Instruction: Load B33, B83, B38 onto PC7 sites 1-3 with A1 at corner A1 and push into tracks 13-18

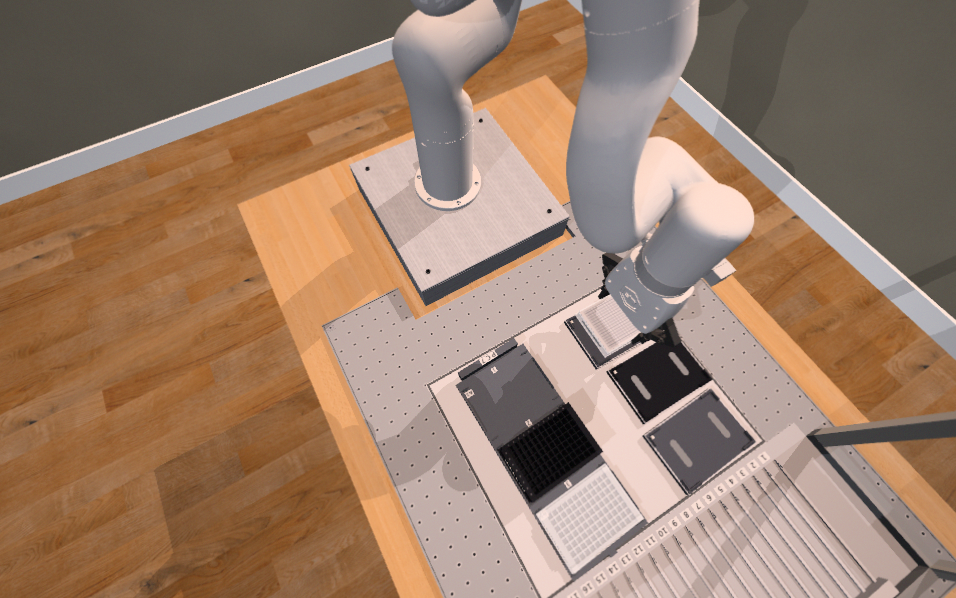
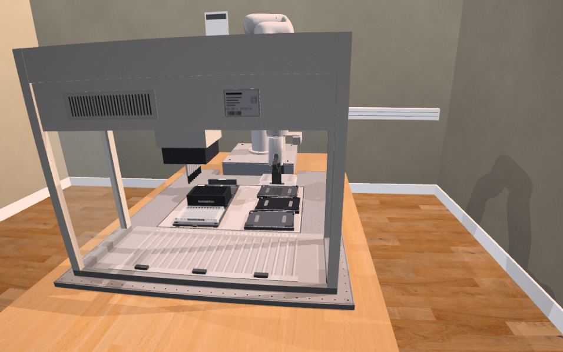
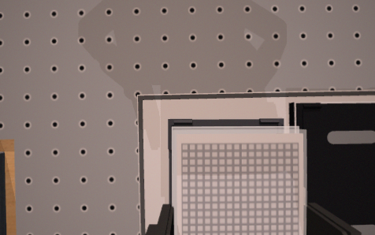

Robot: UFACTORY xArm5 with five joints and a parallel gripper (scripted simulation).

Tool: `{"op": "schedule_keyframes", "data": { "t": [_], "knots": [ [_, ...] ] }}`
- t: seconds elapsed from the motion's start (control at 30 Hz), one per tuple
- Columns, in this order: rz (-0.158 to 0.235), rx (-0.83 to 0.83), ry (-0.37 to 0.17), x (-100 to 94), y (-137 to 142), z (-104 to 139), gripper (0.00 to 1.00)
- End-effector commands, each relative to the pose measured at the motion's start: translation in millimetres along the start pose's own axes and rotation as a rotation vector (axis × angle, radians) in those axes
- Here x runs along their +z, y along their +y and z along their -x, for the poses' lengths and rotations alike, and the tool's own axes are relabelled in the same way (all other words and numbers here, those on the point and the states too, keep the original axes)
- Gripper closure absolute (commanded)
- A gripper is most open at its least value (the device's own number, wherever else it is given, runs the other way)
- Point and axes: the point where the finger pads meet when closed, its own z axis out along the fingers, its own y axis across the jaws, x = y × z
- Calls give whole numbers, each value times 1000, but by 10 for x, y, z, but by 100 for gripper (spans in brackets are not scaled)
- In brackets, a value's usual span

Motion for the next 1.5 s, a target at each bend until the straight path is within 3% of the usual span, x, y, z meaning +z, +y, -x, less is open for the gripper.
{"op": "schedule_keyframes", "data": {
  "t": [0.0, 1.47],
  "knots": [
    [4, 0, -1, -101, 11, -4, 100],
    [4, 0, -1, -735, 10, -5, 100]
  ]
}}
